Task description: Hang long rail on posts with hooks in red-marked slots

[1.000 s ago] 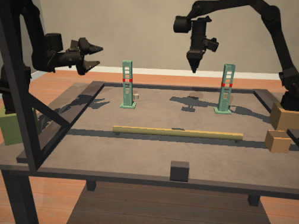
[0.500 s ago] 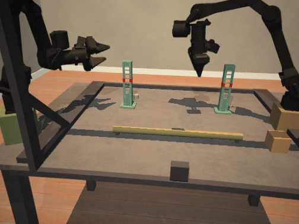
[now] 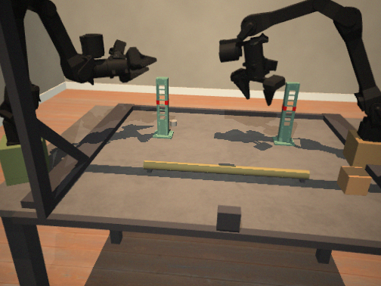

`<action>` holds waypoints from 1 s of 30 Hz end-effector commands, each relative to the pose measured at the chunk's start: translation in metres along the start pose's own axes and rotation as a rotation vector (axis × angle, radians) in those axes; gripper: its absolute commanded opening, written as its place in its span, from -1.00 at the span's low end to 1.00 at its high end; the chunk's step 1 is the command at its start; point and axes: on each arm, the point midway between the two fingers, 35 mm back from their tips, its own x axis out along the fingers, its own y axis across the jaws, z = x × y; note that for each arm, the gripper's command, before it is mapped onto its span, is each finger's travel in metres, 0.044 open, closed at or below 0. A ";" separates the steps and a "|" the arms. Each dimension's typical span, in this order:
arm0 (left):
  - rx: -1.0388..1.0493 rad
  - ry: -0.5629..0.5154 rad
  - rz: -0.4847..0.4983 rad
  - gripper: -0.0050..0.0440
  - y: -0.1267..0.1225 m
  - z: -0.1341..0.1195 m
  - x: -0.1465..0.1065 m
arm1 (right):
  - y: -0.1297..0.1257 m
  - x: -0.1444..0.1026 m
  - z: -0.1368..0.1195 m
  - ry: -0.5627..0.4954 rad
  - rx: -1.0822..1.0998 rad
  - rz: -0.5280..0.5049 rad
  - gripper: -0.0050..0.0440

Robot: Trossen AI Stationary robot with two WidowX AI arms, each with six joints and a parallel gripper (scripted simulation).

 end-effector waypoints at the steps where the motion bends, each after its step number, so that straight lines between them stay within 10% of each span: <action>1: 0.096 -0.018 0.003 1.00 -0.015 0.012 0.017 | -0.012 -0.008 0.001 -0.029 -0.220 0.051 1.00; 30: 0.575 0.109 -0.039 1.00 -0.103 -0.024 0.077 | -0.069 0.016 -0.002 -0.414 -1.489 -0.047 1.00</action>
